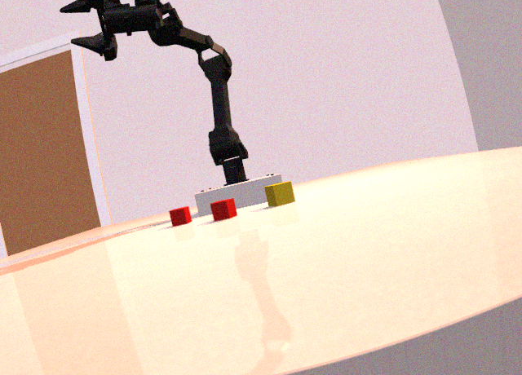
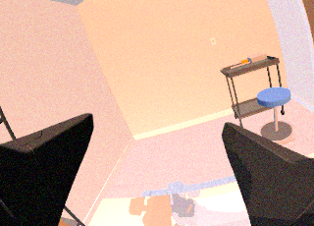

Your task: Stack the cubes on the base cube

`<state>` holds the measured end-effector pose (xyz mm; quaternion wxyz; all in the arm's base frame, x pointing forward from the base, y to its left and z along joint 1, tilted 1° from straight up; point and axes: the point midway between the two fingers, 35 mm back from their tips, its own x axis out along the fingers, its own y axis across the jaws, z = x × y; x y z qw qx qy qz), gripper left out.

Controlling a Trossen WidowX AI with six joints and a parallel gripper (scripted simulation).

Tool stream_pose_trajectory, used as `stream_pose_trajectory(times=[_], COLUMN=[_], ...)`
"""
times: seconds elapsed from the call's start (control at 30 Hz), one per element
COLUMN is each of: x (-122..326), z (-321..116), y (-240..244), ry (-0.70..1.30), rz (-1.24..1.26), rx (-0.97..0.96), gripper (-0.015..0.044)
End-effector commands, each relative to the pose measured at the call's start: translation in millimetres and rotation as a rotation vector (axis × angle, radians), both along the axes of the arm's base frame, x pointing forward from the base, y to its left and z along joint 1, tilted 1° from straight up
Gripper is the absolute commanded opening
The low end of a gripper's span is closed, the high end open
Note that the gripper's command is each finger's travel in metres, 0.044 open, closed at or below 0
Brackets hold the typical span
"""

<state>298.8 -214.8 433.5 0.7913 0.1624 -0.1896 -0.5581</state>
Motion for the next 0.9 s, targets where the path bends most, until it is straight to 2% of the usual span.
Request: stream_pose_trajectory(times=[0.0, 0.13, 0.5, 0.87], x=[1.1, 21.7, 58.5, 44.3], z=[-1.2, -27.9, -132.7, -234.2], y=[0.0, 2.0, 19.2, 51.9], ry=[0.015, 0.314, 1.237, 1.972], rz=[0.003, 0.079, 0.418, 0.944], rx=[-0.001, -0.034, -0.182, -0.418], gripper=[0.0374, 0.0269, 0.0265, 0.0265])
